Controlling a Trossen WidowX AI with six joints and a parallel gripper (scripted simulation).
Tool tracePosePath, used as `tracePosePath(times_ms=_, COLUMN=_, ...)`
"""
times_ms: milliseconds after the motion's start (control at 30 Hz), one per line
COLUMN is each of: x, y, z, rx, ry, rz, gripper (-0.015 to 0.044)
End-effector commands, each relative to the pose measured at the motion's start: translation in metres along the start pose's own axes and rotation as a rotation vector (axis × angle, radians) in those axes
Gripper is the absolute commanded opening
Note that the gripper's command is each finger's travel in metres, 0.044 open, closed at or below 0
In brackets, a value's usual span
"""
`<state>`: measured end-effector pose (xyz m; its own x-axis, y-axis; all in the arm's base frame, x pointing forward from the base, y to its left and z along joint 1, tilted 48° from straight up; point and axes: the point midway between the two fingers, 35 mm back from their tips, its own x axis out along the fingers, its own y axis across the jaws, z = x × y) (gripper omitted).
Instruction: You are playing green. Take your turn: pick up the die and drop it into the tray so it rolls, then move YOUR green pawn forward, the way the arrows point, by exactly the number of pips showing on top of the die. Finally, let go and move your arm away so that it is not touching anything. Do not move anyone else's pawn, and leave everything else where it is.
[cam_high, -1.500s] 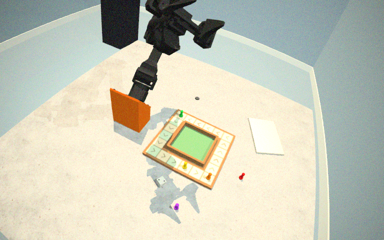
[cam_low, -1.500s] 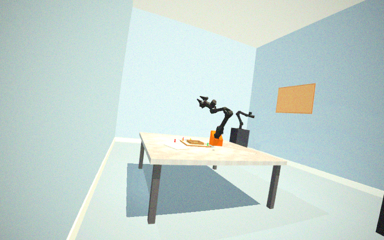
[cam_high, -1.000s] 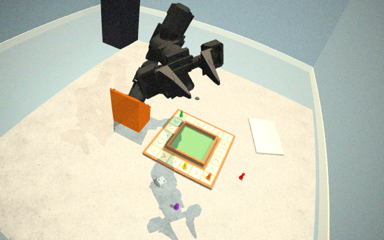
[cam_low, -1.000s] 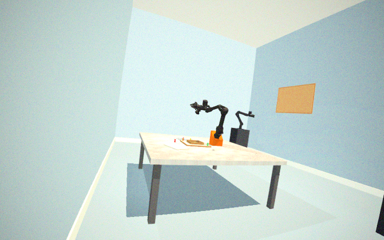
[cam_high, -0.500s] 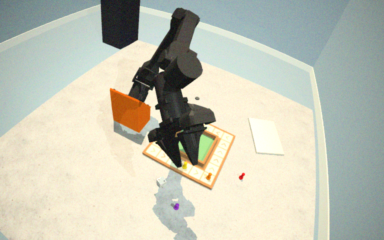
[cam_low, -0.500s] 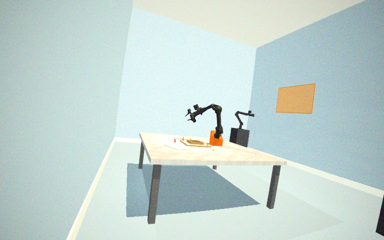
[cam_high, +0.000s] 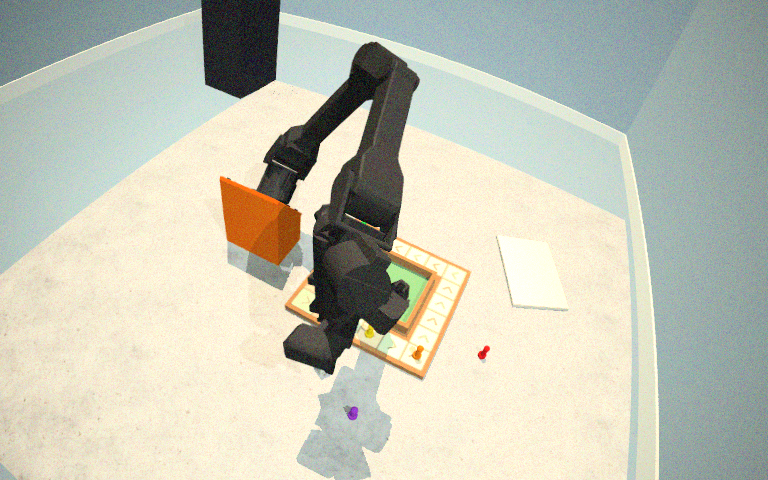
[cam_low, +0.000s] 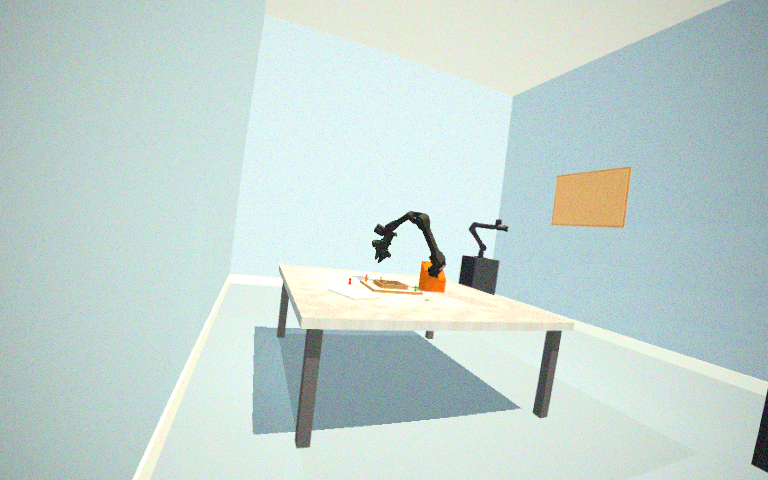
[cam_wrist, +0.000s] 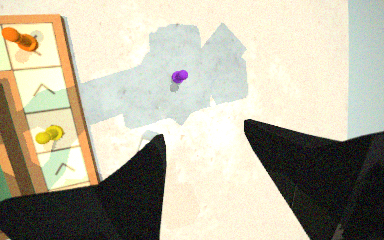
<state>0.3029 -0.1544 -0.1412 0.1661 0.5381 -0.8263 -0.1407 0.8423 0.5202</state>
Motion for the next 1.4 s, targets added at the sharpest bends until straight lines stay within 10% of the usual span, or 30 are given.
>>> tracePosePath(times_ms=0, x=0.033, y=0.039, z=-0.041, rx=0.553, ry=0.303, rz=0.202, gripper=0.0275)
tracePosePath(times_ms=1367, x=0.087, y=0.056, z=-0.050, rx=0.553, ry=0.302, rz=0.205, gripper=0.0275)
